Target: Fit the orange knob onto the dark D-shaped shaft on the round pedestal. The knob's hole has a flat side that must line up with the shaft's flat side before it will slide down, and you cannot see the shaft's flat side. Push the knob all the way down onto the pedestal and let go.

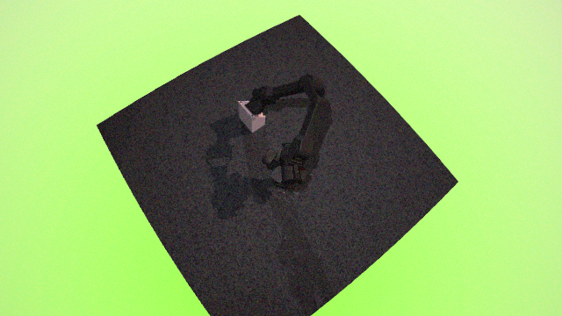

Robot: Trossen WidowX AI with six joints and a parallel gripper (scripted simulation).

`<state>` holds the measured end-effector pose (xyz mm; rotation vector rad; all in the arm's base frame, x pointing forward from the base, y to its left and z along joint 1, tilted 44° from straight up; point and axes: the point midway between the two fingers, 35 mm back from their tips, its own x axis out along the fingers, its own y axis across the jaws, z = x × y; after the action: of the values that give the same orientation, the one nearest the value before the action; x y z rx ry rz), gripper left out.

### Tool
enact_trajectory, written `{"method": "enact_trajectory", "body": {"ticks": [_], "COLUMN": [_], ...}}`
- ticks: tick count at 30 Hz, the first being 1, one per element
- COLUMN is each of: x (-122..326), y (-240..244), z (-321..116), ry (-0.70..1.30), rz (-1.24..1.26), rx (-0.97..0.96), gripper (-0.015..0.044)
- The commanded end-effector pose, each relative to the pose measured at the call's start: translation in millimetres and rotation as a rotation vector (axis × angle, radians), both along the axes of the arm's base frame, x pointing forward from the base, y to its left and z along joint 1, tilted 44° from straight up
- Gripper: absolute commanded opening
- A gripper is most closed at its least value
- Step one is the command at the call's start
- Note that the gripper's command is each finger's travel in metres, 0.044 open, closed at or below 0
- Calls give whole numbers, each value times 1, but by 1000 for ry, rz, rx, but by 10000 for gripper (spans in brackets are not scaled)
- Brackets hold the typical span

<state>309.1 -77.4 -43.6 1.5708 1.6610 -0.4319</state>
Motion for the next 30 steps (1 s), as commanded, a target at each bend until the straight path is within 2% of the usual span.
{"method": "enact_trajectory", "body": {"ticks": [1,30], "x": [-1,-2], "y": [-1,2], "z": [0,-2], "ry": [3,3], "rz": [-5,-5], "rx": [-2,-2], "gripper": [0,0]}}
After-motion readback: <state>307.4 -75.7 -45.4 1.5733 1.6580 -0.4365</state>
